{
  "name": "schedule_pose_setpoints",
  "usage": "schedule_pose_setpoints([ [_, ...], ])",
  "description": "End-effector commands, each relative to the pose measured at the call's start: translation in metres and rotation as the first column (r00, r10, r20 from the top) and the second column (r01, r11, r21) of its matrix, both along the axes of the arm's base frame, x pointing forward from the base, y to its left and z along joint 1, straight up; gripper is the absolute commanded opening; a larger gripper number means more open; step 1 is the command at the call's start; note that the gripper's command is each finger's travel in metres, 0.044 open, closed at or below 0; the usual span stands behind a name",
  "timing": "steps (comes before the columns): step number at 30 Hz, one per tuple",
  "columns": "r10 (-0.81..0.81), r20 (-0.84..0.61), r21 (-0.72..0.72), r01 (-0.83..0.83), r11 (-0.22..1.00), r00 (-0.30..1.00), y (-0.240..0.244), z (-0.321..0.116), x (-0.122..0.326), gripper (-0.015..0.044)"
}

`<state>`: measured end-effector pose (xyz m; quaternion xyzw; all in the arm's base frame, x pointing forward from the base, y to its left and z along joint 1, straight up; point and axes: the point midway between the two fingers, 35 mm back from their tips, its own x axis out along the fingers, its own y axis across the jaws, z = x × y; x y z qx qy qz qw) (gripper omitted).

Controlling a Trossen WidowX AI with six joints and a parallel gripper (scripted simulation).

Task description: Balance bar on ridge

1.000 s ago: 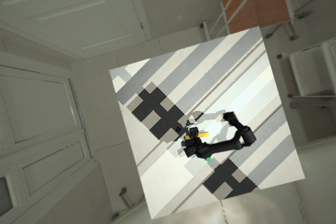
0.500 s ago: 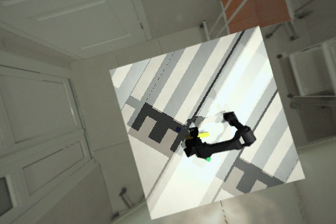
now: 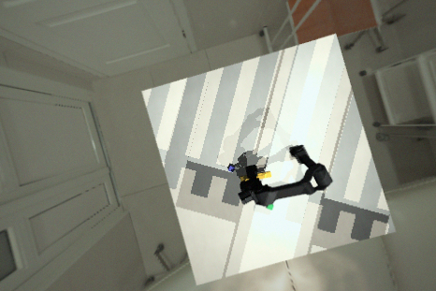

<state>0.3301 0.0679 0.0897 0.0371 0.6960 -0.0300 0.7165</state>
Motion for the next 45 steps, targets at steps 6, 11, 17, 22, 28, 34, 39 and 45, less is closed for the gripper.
schedule_pose_setpoints([
  [6, 0.0, 0.0, 0.0, 0.0, 1.0, 1.0, 0.0, -0.0001, 0.0, 0.0026],
  [11, 0.0, 0.0, 0.0, 0.0, 1.0, 1.0, 0.0, -0.0001, 0.0, 0.0158],
  [17, 0.0, 0.0, 0.0, 0.0, 1.0, 1.0, 0.0, -0.0001, 0.0, 0.0167],
  [22, 0.0, 0.0, 0.0, 0.0, 1.0, 1.0, 0.0, -0.0001, 0.0, 0.0167],
  [28, 0.0, 0.0, 0.0, 0.0, 1.0, 1.0, 0.0, -0.0001, 0.0, 0.0168],
  [34, 0.0, 0.0, 0.0, 0.0, 1.0, 1.0, 0.0, -0.0001, 0.0, 0.0169],
  [39, 0.0, 0.0, 0.0, 0.0, 1.0, 1.0, 0.0, -0.0001, 0.0, 0.017],
  [45, 0.0, 0.0, 0.0, 0.0, 1.0, 1.0, 0.0, -0.0001, 0.0, 0.0171],
])
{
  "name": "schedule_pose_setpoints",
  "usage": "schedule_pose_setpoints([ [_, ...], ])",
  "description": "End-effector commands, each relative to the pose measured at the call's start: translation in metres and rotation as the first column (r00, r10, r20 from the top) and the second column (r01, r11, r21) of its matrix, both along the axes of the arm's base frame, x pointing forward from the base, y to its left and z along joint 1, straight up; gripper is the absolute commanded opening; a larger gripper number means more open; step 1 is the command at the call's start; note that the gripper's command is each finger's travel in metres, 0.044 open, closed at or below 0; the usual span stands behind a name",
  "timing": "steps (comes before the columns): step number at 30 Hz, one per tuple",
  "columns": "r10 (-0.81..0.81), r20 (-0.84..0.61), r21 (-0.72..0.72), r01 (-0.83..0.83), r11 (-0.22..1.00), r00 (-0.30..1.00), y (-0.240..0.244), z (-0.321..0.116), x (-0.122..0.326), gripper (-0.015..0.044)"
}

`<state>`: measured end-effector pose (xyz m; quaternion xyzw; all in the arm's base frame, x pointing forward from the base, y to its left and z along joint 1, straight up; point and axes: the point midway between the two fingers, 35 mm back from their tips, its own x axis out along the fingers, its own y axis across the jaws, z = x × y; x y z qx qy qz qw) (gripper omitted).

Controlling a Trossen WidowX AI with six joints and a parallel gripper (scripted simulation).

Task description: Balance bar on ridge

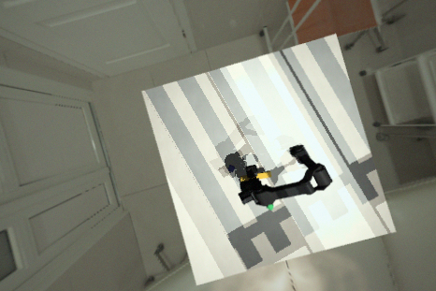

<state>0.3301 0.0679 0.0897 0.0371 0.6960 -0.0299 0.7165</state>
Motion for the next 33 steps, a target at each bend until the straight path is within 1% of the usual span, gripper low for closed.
schedule_pose_setpoints([
  [1, 0.0, 0.0, 0.0, 0.0, 1.0, 1.0, 0.0, -0.0001, 0.0, 0.0172],
  [10, 0.0, 0.0, 0.0, 0.0, 1.0, 1.0, 0.0, -0.0001, 0.0, 0.0173],
  [11, 0.0, 0.0, 0.0, 0.0, 1.0, 1.0, 0.0, -0.0001, 0.0, 0.0185],
  [22, 0.0, 0.0, 0.0, 0.0, 1.0, 1.0, 0.0, -0.0001, 0.0, 0.0185],
  [31, 0.0, 0.0, 0.0, 0.0, 1.0, 1.0, 0.0, -0.0001, 0.0, 0.0421],
  [32, 0.0, 0.0, 0.0, 0.0, 1.0, 1.0, 0.0, -0.0001, 0.0, 0.044],
  [33, 0.0, 0.0, 0.0, 0.0, 1.0, 1.0, 0.0, -0.0001, 0.0, 0.044],
])
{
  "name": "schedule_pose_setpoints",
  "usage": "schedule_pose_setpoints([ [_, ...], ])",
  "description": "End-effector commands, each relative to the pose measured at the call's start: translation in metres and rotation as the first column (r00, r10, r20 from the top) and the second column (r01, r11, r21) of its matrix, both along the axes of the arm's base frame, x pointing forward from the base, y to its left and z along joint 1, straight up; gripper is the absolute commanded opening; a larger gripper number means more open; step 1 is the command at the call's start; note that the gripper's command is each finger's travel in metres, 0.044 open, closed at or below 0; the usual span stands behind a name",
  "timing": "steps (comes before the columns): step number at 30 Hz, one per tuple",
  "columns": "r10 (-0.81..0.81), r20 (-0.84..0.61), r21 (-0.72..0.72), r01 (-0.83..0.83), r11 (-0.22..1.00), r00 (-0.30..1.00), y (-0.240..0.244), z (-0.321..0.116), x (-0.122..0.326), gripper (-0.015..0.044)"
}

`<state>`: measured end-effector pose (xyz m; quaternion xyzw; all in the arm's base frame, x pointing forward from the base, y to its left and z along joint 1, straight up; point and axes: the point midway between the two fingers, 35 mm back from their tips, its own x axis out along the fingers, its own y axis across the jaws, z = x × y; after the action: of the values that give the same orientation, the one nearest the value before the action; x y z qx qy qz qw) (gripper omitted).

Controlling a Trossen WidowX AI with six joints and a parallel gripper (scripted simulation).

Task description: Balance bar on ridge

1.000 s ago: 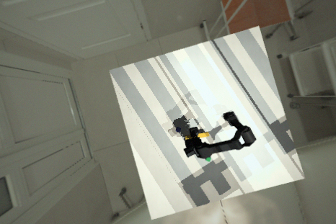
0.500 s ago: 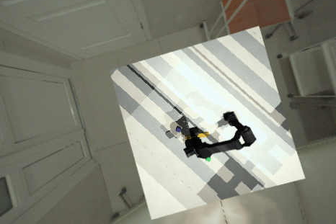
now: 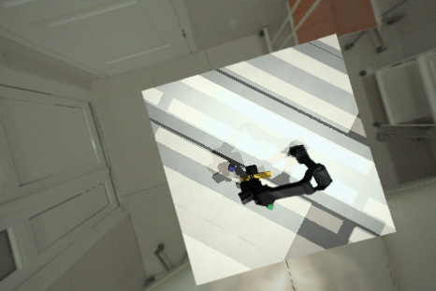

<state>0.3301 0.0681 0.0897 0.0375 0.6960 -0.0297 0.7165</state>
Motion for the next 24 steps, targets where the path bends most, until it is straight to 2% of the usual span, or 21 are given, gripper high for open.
schedule_pose_setpoints([
  [1, 0.0, 0.0, -0.001, 0.0, 1.0, 1.0, 0.0, 0.0, 0.0, 0.044],
  [3, 0.0, 0.0, -0.001, 0.0, 1.0, 1.0, 0.0, 0.008, 0.001, 0.044],
  [11, 0.0, 0.0, 0.0, 0.0, 1.0, 1.0, 0.0, 0.098, -0.002, 0.044],
  [24, 0.0, 0.0, 0.0, 0.0, 1.0, 1.0, -0.001, 0.1, -0.003, 0.044],
])
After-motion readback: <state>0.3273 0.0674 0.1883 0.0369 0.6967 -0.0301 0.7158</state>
